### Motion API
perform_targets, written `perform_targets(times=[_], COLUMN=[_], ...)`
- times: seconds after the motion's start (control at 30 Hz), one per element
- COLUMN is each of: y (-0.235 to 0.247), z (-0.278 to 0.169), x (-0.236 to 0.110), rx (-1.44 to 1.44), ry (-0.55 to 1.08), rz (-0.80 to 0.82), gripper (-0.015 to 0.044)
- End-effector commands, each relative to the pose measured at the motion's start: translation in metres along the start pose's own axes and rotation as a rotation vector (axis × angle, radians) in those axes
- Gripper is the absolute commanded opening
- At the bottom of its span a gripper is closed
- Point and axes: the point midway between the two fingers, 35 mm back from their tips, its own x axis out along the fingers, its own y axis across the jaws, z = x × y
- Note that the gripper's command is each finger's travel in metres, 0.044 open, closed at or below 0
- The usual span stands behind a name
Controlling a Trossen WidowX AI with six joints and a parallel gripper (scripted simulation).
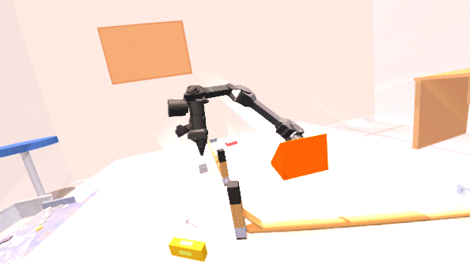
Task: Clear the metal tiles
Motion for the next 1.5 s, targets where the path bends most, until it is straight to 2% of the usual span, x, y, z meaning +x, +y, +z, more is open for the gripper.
perform_targets(times=[0.0,1.07,1.47], y=[0.019,0.152,0.185], z=[-0.003,-0.054,-0.076], x=[-0.004,-0.018,-0.019], rx=[-0.055,-0.404,-0.497], ry=[-0.01,-0.068,-0.084], rz=[-0.012,-0.084,-0.114], gripper=[0.0,0.0,0.0])
